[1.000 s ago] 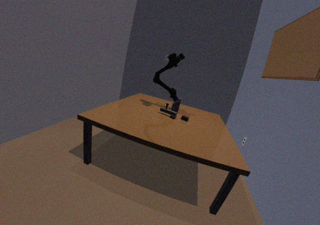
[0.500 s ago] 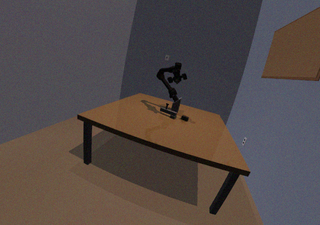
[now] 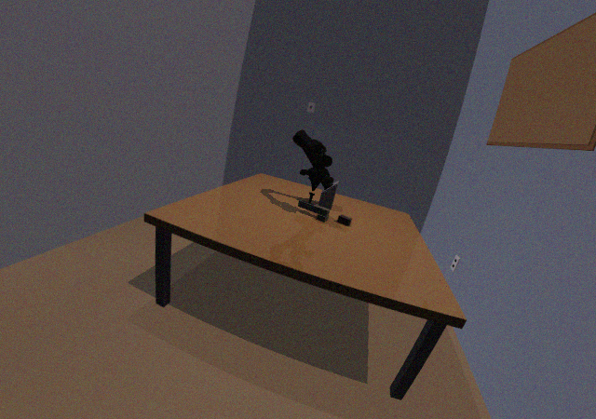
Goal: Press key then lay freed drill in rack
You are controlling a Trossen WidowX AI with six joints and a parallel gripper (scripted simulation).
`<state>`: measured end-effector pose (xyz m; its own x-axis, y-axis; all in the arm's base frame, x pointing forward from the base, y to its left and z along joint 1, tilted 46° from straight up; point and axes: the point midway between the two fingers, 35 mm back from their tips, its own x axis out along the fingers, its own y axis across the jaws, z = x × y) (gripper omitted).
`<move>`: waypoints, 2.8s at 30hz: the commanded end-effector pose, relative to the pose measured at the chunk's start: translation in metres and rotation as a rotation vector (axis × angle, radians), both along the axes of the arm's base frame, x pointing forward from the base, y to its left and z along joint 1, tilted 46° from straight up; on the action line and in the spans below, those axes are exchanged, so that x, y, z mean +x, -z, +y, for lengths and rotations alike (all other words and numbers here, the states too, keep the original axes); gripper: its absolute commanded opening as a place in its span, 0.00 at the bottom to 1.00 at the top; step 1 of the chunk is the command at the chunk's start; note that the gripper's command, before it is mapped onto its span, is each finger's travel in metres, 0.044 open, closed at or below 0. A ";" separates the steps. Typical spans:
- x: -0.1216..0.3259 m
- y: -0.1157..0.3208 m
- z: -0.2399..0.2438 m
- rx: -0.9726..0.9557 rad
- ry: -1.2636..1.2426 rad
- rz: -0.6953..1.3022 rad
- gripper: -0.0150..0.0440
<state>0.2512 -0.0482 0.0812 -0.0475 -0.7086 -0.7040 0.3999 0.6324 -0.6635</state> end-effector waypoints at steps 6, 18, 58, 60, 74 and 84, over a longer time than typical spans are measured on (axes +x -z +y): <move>-0.004 0.003 -0.005 -0.001 0.024 0.020 0.25; -0.008 0.011 -0.014 -0.001 0.033 0.025 0.25; -0.010 0.021 -0.022 -0.002 0.033 0.025 0.25; -0.010 0.022 -0.023 -0.002 0.033 0.025 0.25; -0.012 0.025 -0.025 -0.002 0.033 0.025 0.25; -0.012 0.027 -0.027 -0.002 0.033 0.025 0.25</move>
<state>0.2495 -0.0633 0.0693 -0.0261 -0.7094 -0.7043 0.4118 0.6344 -0.6542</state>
